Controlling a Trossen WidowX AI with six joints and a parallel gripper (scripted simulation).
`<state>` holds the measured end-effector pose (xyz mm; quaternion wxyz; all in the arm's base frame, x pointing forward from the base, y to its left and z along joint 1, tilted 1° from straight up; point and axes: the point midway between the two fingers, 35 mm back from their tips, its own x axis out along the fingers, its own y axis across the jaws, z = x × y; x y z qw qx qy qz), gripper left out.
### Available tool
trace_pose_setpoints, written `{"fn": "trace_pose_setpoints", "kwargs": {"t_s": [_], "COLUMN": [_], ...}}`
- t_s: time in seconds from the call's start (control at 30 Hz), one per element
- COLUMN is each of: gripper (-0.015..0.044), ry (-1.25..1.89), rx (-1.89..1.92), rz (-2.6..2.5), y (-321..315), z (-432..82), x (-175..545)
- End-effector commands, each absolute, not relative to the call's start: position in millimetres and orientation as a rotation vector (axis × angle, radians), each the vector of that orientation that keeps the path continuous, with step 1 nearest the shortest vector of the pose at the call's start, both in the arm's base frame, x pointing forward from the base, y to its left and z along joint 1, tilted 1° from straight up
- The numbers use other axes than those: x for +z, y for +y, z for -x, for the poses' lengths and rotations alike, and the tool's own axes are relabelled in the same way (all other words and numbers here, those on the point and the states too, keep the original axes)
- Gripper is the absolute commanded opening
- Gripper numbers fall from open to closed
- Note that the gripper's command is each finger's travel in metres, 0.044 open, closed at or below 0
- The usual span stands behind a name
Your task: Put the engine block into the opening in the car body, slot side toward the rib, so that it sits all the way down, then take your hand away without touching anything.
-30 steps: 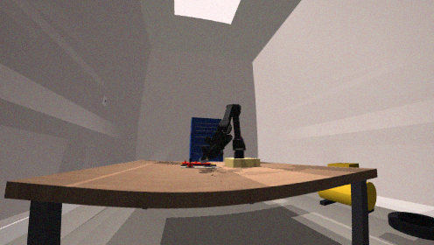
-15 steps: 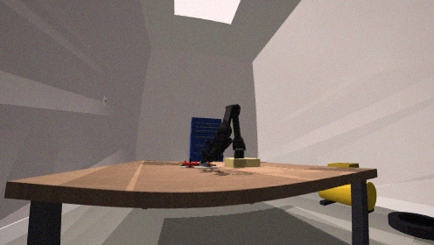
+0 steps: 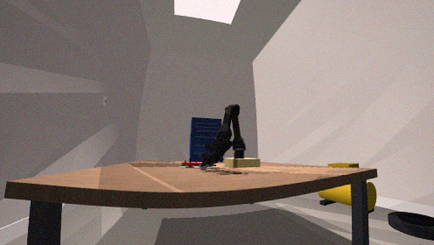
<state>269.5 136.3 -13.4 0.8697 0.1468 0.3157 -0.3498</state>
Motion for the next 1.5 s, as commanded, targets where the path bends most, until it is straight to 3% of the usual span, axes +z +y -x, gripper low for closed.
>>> {"fn": "trace_pose_setpoints", "kwargs": {"t_s": [0.0, 0.03, 0.6, 1.47], "gripper": [0.0, 0.0, 0.044, 0.044], "ry": [0.665, 0.664, 0.659, 0.664], "rx": [-0.738, -0.738, -0.732, -0.737], "rz": [-0.301, -0.301, -0.306, -0.293], "y": [135.0, 135.9, 136.2, 155.8], "z": [-268.1, -269.1, -269.6, -248.6], "x": [-18.5, -15.4, -13.7, 16.2]}}
